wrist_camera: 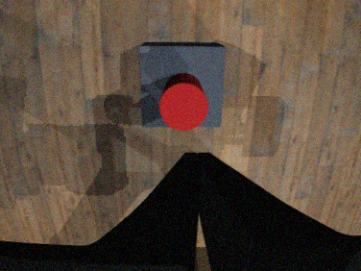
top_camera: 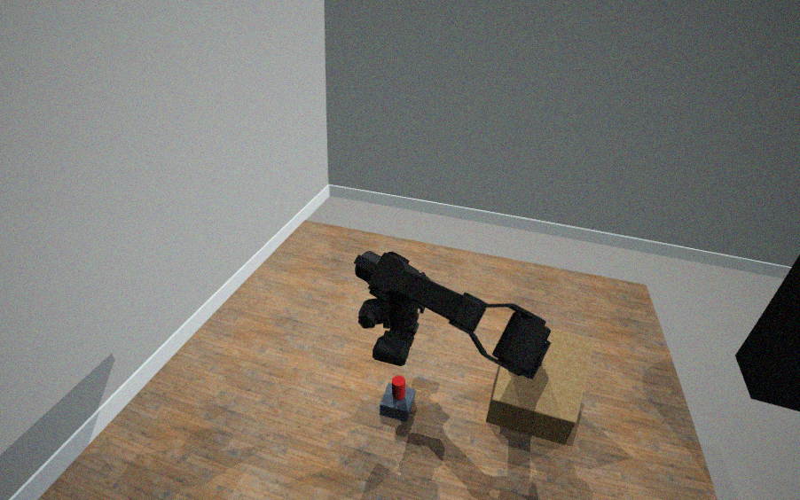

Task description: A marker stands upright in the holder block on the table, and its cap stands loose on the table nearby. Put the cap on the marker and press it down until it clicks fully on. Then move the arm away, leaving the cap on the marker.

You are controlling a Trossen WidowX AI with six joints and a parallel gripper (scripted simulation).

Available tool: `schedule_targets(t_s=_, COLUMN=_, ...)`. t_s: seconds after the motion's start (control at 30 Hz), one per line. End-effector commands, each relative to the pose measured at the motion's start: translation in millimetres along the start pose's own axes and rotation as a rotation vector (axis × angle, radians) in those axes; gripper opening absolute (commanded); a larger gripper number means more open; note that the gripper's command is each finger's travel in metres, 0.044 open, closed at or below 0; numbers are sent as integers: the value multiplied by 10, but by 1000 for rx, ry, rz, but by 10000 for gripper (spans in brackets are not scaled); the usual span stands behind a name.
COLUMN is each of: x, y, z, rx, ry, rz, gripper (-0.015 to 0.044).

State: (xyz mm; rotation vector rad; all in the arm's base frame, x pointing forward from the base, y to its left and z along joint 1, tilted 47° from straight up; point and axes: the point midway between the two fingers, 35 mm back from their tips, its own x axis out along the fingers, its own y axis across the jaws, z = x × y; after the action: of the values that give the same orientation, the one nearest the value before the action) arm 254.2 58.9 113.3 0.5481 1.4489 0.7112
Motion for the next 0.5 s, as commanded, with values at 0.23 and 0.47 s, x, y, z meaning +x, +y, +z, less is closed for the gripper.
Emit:
schedule_targets(t_s=0.23, x=-118, y=20, z=-4, rx=-12, ry=1, rz=-1, gripper=157)
schedule_targets(t_s=0.47, x=-118, y=20, z=-4, rx=-12, ry=1, rz=-1, gripper=341)
